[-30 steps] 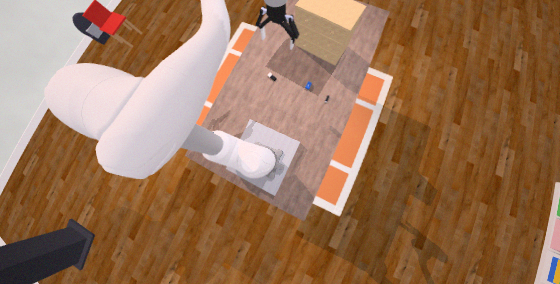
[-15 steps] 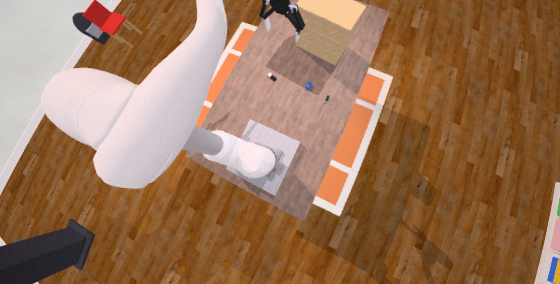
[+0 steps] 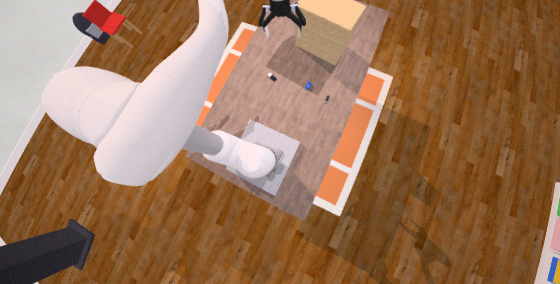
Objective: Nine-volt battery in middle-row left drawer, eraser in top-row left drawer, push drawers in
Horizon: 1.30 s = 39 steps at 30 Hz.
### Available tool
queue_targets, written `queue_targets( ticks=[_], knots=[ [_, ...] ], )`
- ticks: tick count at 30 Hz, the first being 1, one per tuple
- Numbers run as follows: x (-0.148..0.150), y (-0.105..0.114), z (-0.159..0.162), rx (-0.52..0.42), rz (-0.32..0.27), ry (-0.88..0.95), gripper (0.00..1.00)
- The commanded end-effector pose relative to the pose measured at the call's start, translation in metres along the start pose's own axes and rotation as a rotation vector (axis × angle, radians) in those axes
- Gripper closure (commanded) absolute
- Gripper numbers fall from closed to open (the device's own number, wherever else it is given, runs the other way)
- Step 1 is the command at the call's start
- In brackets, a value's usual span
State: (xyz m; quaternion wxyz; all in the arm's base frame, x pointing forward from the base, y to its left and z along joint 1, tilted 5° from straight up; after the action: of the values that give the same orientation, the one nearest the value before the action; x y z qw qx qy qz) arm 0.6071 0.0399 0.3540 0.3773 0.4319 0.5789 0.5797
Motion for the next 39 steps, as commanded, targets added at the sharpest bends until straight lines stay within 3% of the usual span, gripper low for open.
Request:
queue_targets(
  ticks=[1,13,15,16,25,30,32,33,39],
  knots=[
    [0.000,-0.009,0.001,-0.005,0.007,0.236,0.00],
    [0.000,-0.056,0.003,0.005,-0.007,0.944,0.00],
    [0.000,-0.056,0.003,0.005,-0.007,0.944,0.00],
    [0.000,-0.060,0.003,0.008,-0.008,1.112,0.00],
    [0.000,-0.089,0.003,0.021,-0.017,1.594,0.00],
    [0.001,-0.098,0.002,0.028,-0.018,1.883,0.00],
    [0.001,-0.098,0.002,0.028,-0.018,1.883,0.00],
    [0.001,-0.099,0.002,0.029,-0.018,2.051,0.00],
    [0.001,-0.102,0.002,0.022,-0.013,2.355,0.00]
  ],
)
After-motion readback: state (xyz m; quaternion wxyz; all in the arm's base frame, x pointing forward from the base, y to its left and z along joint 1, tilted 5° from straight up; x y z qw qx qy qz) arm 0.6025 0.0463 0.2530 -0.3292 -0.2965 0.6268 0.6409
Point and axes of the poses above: the point where the finger pads meet when closed, its own y axis back along the fingers, its own x axis across the jaws, z = x × y, the point moved 2 cm from there along y, back along the fingers, and after that the axes turned 4 degrees about y, right-handed, at the moved point
